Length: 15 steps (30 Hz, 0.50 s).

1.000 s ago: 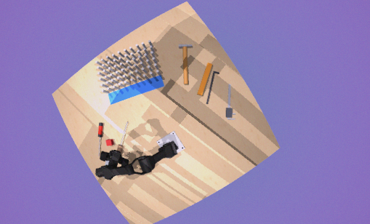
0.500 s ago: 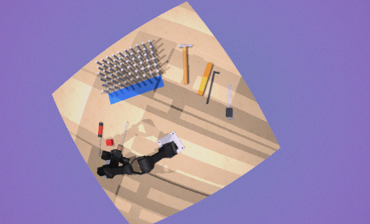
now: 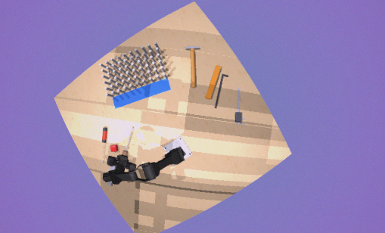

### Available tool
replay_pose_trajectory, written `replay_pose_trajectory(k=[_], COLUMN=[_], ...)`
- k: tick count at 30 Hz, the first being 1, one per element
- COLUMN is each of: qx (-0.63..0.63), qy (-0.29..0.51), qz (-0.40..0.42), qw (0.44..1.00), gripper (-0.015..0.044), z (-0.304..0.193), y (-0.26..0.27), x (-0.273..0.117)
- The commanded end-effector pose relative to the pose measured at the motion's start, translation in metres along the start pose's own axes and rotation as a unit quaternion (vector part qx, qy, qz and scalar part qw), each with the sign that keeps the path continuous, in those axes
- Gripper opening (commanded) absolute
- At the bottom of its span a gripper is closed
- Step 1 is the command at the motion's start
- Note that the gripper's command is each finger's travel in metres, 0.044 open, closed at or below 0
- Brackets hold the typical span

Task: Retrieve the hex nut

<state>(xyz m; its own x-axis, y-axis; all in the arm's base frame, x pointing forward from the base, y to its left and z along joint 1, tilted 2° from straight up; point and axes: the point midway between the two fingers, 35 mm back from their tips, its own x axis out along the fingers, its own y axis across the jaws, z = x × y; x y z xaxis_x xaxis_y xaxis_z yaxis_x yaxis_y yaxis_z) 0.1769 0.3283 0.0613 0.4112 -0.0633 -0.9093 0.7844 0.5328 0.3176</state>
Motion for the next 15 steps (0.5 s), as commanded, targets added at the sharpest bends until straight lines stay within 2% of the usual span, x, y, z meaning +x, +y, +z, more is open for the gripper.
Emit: replay_pose_trajectory(k=[1,7,10,15], qx=[-0.001,-0.001,-0.001,-0.001], qy=[-0.002,-0.002,-0.002,-0.002], qz=[0.000,-0.001,-0.001,-0.001], qw=[1.000,1.000,1.000,1.000], gripper=[0.0280,0.0280,0.0201,0.0168], z=[-0.0010,-0.0025,-0.0025,-0.0025], y=[-0.0029,-0.0055,-0.0055,-0.0055], x=[0.0073,0.0136,0.0136,0.0136])
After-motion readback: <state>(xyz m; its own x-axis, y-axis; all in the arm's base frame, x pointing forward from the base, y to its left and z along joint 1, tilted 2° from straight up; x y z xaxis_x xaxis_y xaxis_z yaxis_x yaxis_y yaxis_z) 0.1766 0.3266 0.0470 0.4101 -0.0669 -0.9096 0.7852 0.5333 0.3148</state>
